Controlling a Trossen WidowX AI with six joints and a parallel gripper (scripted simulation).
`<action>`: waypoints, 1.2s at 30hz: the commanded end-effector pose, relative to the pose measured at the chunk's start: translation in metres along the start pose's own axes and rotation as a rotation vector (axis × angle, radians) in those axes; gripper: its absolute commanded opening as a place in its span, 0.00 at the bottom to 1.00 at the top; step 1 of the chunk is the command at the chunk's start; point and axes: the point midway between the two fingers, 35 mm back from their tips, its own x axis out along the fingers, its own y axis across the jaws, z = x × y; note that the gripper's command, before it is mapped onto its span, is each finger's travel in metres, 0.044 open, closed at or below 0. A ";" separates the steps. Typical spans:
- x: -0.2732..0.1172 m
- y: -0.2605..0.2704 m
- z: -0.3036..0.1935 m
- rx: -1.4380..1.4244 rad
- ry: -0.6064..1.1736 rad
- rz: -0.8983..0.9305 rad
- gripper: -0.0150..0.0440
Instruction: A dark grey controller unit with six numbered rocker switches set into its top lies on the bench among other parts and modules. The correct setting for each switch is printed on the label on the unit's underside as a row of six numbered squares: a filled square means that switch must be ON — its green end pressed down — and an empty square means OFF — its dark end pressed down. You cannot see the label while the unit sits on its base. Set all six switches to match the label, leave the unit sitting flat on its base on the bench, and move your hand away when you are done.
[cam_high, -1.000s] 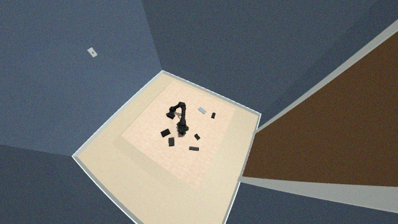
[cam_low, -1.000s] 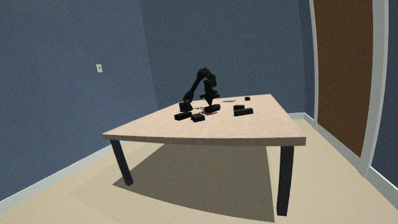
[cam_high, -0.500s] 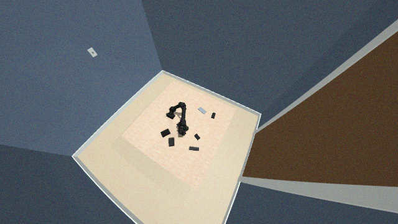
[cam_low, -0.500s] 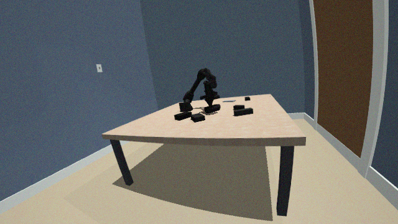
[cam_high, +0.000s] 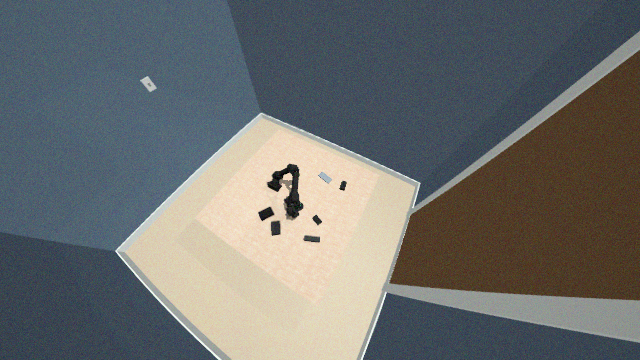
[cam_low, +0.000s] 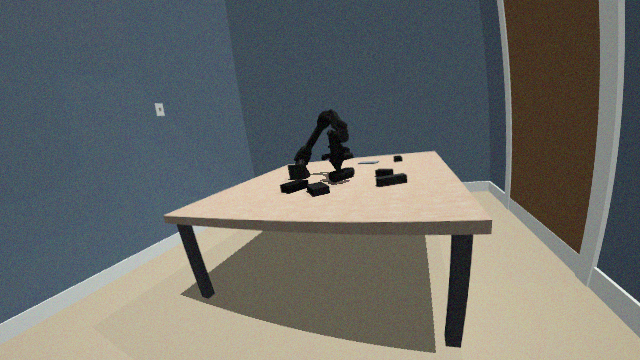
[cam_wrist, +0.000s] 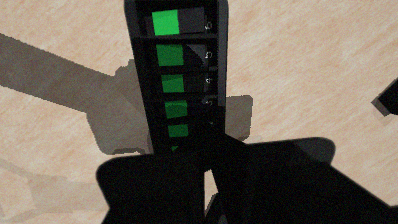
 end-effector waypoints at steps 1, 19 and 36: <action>0.001 0.001 0.000 0.008 -0.004 0.004 0.25; -0.021 0.000 0.000 0.005 -0.001 0.002 0.25; -0.042 0.022 0.018 0.010 -0.003 0.006 0.25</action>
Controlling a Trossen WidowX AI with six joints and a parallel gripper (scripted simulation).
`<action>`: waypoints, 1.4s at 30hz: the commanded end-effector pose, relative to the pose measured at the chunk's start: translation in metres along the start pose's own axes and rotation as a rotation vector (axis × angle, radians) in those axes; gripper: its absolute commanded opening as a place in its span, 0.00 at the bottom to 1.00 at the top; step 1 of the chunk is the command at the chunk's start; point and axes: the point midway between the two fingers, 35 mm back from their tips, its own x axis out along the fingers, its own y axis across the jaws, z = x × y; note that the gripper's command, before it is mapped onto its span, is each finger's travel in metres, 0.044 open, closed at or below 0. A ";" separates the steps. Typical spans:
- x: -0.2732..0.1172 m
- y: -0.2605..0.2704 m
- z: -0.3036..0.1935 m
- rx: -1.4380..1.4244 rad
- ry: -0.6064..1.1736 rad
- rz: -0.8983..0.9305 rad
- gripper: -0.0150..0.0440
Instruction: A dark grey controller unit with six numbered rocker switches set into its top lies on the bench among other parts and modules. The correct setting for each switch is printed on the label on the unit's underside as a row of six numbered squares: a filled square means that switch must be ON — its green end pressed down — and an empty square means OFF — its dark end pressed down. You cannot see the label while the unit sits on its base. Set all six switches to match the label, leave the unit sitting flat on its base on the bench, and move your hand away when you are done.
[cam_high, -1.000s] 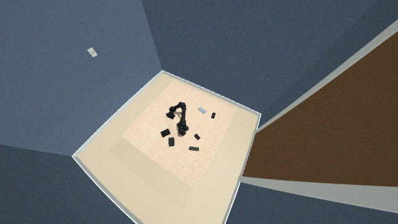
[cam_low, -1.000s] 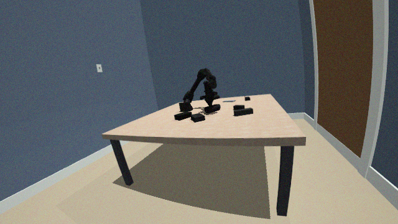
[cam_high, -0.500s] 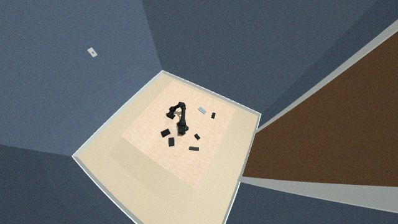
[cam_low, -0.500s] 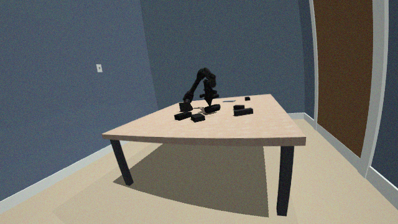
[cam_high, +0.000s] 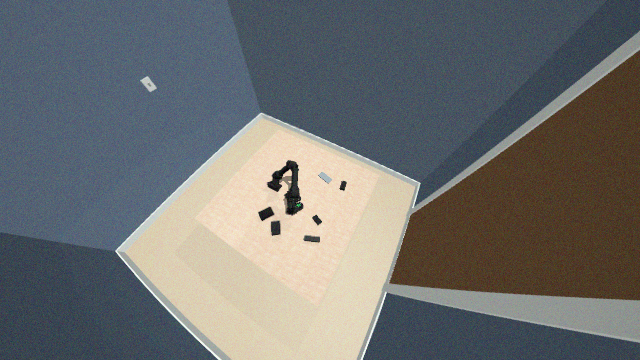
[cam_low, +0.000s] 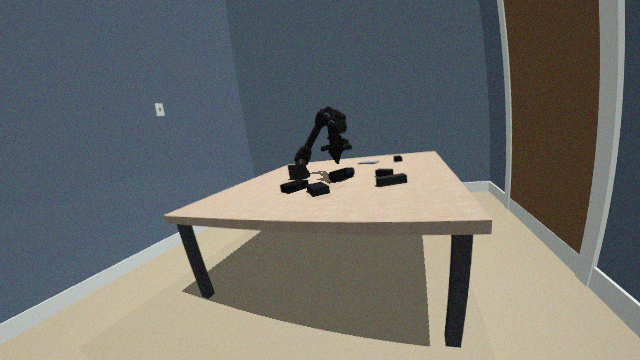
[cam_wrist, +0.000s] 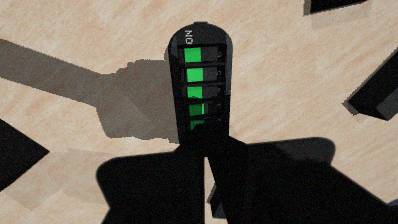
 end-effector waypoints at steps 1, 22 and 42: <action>0.002 0.004 0.002 0.009 -0.005 0.000 0.25; 0.036 0.003 0.003 0.009 -0.006 0.000 0.25; 0.045 0.004 0.004 0.009 -0.007 0.001 0.25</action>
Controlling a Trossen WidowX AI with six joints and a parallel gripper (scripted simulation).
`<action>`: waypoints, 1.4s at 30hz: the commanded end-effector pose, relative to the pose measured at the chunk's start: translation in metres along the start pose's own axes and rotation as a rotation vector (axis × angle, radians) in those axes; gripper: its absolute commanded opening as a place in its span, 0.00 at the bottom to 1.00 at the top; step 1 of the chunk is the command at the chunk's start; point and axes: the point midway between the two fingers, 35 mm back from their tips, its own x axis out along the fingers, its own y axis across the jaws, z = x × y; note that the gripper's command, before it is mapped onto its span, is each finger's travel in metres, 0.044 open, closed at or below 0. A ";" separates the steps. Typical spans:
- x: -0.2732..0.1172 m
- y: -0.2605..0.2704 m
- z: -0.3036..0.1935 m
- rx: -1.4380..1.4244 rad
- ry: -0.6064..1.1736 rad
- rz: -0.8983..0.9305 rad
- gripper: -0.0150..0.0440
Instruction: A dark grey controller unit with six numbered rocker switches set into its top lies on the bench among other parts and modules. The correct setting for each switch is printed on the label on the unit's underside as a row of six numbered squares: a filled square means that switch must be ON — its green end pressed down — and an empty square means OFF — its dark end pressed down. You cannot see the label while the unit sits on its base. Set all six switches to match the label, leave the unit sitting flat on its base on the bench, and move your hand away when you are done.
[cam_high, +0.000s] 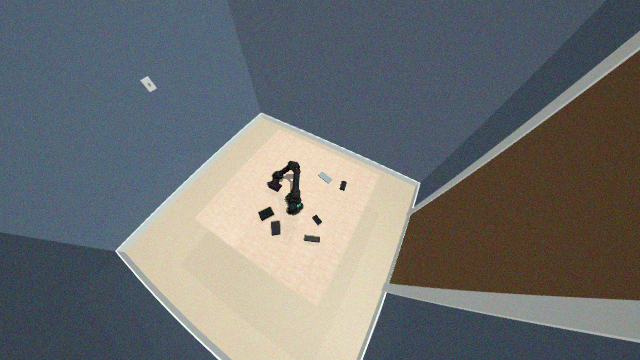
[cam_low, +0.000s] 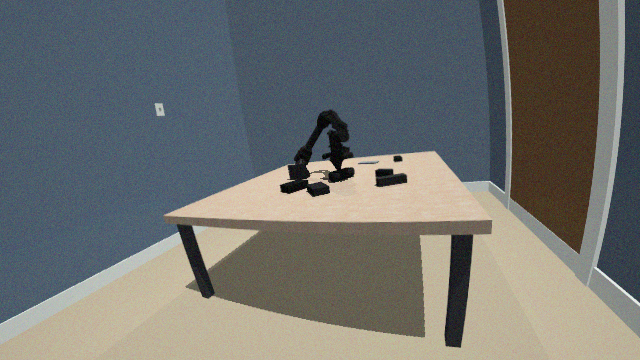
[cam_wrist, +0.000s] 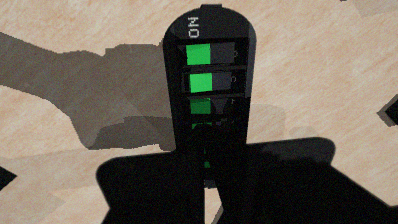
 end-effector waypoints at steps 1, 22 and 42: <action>0.001 0.001 0.000 0.008 -0.004 0.003 0.25; -0.043 0.001 -0.001 0.009 -0.002 0.002 0.25; -0.030 -0.020 0.020 0.007 -0.004 0.002 0.25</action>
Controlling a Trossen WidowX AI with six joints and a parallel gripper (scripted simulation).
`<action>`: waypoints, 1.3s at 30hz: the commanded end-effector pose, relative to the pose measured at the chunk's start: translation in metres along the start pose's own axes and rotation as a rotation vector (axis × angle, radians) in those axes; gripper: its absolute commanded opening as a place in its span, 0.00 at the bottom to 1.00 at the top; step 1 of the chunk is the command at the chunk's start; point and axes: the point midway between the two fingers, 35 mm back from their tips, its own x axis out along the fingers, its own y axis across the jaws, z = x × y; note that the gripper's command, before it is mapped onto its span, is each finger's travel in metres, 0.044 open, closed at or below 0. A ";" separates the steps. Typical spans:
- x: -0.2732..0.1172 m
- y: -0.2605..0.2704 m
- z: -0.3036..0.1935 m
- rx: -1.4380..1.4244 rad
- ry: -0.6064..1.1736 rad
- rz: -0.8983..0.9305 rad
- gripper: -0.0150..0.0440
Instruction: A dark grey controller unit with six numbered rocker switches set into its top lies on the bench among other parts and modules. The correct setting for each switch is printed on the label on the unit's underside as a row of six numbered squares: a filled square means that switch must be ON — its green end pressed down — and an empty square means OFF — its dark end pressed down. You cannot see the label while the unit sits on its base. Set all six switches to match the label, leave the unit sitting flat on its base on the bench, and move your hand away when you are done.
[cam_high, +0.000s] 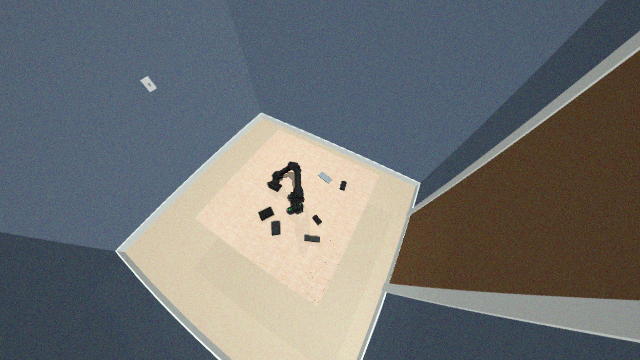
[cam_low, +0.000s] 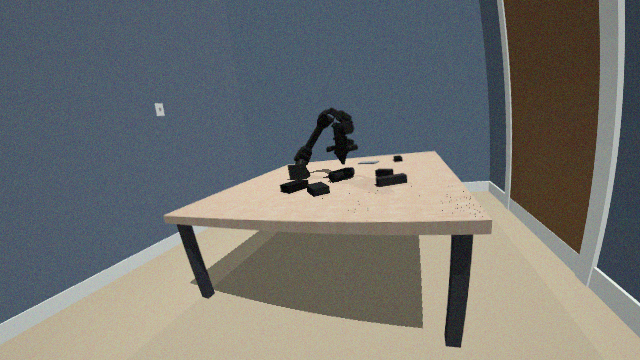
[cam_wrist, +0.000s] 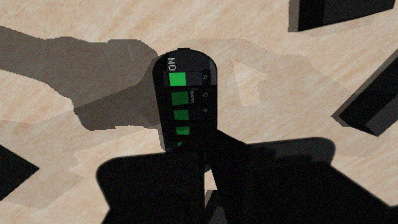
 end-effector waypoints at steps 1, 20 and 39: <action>0.008 0.000 0.000 0.006 -0.004 0.004 0.25; 0.035 0.001 0.000 0.006 -0.005 0.004 0.25; 0.038 0.001 0.000 0.006 -0.005 0.004 0.25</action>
